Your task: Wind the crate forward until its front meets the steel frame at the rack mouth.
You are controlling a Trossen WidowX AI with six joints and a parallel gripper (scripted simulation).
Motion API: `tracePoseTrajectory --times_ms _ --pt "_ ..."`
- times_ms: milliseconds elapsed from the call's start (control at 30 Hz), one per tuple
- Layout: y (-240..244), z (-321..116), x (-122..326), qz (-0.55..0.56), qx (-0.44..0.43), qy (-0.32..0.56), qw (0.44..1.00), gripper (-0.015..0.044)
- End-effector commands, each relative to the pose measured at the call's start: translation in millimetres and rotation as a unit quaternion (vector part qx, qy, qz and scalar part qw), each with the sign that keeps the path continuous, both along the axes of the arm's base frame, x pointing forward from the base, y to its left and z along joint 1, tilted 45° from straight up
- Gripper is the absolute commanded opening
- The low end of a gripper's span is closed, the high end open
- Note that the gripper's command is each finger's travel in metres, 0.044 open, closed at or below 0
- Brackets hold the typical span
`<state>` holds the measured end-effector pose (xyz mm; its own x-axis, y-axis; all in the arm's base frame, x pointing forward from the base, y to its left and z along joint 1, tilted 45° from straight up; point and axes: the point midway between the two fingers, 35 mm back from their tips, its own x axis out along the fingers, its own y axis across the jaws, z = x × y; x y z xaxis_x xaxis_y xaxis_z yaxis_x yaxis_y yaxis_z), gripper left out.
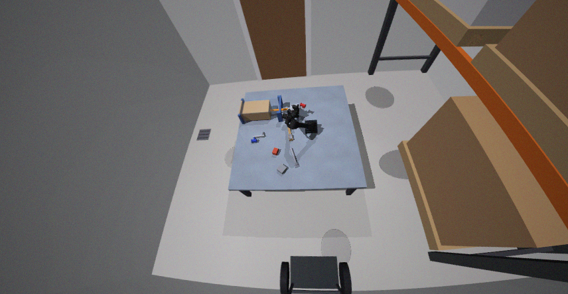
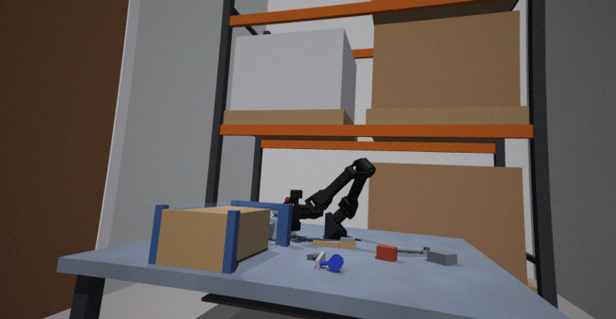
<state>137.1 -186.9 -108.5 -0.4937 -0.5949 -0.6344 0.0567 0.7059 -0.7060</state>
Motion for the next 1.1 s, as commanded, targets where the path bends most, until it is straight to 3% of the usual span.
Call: tracePoseTrajectory --times_ms 0,1067 --pt "1.2 -1.8 0.6 -0.002 0.005 -0.004 1.000 0.0240" --pt "1.9 -3.1 1.7 0.000 0.000 0.000 1.000 0.0240"
